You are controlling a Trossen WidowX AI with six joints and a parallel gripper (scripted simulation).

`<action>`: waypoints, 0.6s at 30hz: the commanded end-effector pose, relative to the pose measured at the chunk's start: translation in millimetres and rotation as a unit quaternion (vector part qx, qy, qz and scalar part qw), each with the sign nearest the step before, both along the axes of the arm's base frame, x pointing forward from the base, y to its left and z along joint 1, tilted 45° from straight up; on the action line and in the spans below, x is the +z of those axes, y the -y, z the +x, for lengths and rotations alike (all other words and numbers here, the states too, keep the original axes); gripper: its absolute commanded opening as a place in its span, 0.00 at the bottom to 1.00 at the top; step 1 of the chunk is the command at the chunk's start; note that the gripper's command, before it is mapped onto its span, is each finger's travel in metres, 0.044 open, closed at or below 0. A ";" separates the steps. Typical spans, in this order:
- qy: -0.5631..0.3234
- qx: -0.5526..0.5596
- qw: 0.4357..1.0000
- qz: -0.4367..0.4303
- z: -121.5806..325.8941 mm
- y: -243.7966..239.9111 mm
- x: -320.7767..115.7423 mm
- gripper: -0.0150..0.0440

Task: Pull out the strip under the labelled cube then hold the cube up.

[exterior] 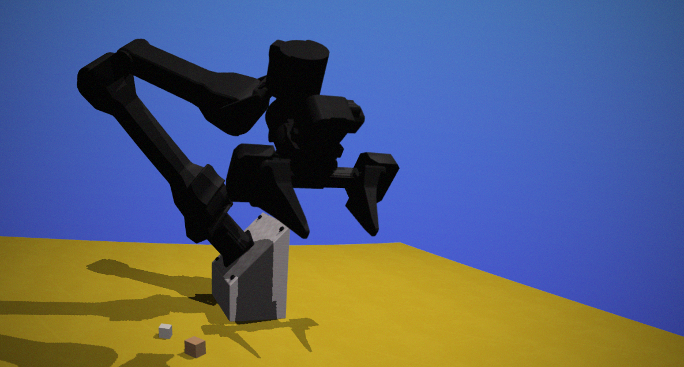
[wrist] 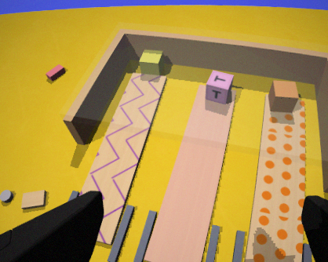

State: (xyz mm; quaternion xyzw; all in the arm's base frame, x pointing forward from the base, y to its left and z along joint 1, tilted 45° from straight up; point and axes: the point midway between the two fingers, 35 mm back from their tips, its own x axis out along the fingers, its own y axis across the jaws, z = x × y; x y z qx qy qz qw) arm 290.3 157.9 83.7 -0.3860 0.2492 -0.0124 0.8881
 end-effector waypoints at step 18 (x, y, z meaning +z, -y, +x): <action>-0.240 -0.362 0.901 -0.005 72.5 44.2 -79.4 0.25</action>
